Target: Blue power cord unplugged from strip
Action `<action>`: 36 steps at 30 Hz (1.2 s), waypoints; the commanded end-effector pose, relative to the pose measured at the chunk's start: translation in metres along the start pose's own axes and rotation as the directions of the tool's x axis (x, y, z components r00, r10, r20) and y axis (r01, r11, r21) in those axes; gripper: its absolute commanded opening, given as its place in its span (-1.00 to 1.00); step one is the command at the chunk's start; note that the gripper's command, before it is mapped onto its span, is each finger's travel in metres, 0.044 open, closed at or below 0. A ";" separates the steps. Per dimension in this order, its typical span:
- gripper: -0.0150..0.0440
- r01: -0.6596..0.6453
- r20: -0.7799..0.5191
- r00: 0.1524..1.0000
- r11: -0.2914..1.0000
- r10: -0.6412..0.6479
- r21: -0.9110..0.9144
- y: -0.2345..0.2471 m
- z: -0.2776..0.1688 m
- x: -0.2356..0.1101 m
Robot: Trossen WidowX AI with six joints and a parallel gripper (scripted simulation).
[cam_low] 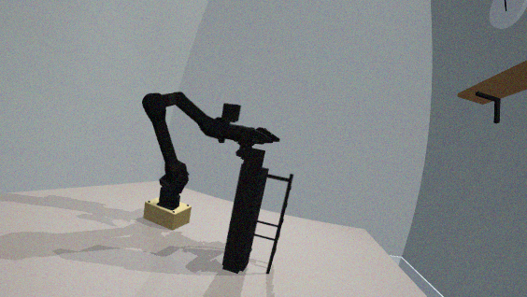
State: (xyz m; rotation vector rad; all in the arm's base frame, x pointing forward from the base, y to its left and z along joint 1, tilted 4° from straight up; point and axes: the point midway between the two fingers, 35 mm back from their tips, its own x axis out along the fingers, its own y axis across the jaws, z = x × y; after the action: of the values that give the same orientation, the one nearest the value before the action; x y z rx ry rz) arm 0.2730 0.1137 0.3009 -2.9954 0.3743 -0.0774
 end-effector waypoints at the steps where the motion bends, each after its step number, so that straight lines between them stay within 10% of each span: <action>1: 0.78 0.001 0.006 1.000 1.000 -0.001 0.001 -0.001 0.001 0.002; 10: 0.05 -0.217 0.490 0.865 0.961 0.108 0.173 0.031 0.071 0.085; 17: 0.05 -0.649 0.813 0.535 0.727 0.229 0.223 0.093 0.115 0.089; 25: 0.05 -0.990 0.981 0.042 0.138 0.188 0.016 0.149 0.128 0.052; 36: 0.05 -0.992 0.982 0.032 0.123 0.185 0.009 0.150 0.128 0.051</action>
State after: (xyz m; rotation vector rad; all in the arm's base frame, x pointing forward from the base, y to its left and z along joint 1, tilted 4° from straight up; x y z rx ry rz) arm 0.2959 -0.0300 0.1571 -1.2351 1.2631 1.0310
